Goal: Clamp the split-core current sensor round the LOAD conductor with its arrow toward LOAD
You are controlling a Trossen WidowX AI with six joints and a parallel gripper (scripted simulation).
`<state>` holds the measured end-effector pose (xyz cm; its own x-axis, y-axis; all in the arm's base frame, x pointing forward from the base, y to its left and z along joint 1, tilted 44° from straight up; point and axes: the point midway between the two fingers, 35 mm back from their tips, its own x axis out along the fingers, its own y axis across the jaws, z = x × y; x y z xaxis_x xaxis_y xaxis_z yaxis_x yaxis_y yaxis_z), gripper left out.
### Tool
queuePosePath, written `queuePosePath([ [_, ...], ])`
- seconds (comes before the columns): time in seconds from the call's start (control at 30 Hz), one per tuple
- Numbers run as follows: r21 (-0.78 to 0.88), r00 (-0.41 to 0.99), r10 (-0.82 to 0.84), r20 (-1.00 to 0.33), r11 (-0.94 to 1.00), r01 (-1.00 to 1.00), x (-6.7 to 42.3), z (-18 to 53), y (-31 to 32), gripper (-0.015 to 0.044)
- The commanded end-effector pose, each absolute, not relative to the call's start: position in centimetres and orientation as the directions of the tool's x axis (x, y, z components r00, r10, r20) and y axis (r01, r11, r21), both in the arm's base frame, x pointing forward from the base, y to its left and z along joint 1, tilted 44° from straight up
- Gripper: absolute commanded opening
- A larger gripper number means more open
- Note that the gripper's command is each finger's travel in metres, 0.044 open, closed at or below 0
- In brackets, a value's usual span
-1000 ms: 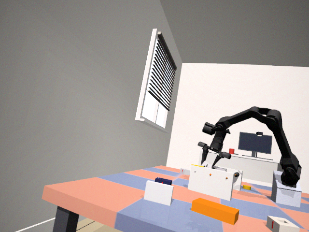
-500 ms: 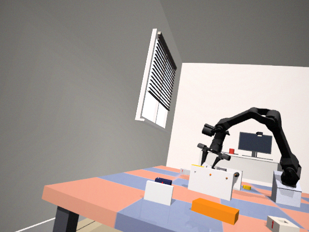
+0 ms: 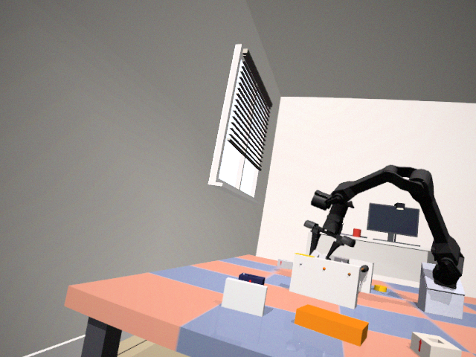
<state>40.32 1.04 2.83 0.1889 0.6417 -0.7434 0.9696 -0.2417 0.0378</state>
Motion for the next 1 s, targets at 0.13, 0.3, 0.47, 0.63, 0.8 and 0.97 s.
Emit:
queuePosePath([
  [0.13, 0.041, 0.19, 0.641, -0.743, -0.241, 0.97, 40.34, 2.89, 0.98, 0.0],
  [0.3, 0.041, 0.19, 0.641, -0.743, -0.241, 0.97, 40.34, 2.89, 0.98, 0.0],
  [0.47, 0.041, 0.19, 0.641, -0.743, -0.241, 0.97, 40.34, 2.89, 0.98, 0.0],
  [0.63, 0.041, 0.19, 0.641, -0.743, -0.241, 0.97, 40.34, 2.89, 0.98, 0.0],
  [0.8, 0.023, 0.168, 0.645, -0.745, -0.226, 0.974, 40.55, 2.83, 0.98, 0.0],
  [0.97, -0.012, 0.121, 0.654, -0.747, -0.196, 0.981, 40.95, 2.72, 0.98, 0.0],
])
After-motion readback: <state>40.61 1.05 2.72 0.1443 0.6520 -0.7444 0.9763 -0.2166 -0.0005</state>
